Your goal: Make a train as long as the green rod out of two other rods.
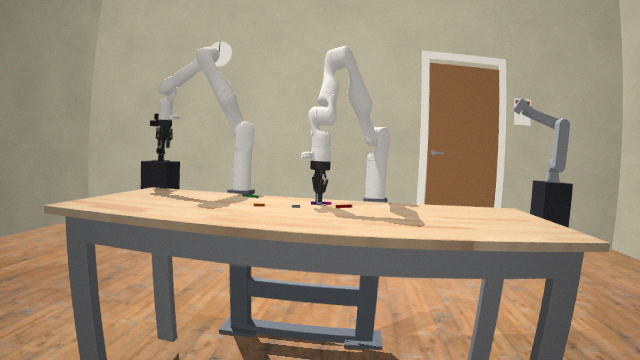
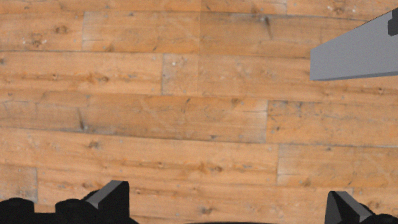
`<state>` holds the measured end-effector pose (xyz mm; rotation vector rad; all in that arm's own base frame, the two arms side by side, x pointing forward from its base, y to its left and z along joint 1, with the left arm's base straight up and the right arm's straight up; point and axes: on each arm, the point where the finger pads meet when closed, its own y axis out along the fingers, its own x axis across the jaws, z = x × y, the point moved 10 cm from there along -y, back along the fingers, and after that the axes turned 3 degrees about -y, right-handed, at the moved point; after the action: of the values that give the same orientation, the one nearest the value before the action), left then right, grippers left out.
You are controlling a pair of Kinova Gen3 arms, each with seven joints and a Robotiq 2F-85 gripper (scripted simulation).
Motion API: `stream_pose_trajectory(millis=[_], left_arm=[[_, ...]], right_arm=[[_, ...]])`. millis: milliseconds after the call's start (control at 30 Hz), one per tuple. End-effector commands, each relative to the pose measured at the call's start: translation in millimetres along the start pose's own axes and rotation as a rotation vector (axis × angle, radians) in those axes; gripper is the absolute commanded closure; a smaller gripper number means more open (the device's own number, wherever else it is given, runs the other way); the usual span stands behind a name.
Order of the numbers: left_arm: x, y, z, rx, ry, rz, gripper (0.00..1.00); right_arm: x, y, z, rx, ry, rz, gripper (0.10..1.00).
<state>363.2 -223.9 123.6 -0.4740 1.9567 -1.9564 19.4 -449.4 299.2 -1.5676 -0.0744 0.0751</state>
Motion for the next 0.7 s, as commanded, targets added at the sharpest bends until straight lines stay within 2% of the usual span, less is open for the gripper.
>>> stream_pose_trajectory(millis=[0, 167, 300, 433, 567, 633, 667], left_arm=[[-0.2, -0.7, 0.3, 0.002, 0.000, 0.001, 0.861], [-0.2, -0.7, 0.3, 0.002, 0.000, 0.001, 0.861], [-0.2, -0.7, 0.3, 0.002, 0.000, 0.001, 0.790], [-0.2, -0.7, 0.3, 0.002, 0.000, 0.001, 0.790], [-0.2, -0.7, 0.3, 0.002, 0.000, 0.001, 0.720], [-0.2, -0.7, 0.3, 0.002, 0.000, 0.001, 0.720], [-0.2, -0.7, 0.3, 0.002, 0.000, 0.001, 0.684]], right_arm=[[-0.1, -0.8, -0.2, -0.002, 0.000, 0.000, 0.099], [-0.1, -0.8, -0.2, -0.002, 0.000, 0.000, 0.099], [-0.1, -0.8, -0.2, -0.002, 0.000, 0.000, 0.099], [-0.1, -0.8, -0.2, -0.002, 0.000, 0.000, 0.099], [-0.1, -0.8, -0.2, -0.002, 0.000, 0.000, 0.099], [-0.1, -0.8, -0.2, -0.002, 0.000, 0.000, 0.099], [-0.1, -0.8, -0.2, -0.002, 0.000, 0.000, 0.099]])
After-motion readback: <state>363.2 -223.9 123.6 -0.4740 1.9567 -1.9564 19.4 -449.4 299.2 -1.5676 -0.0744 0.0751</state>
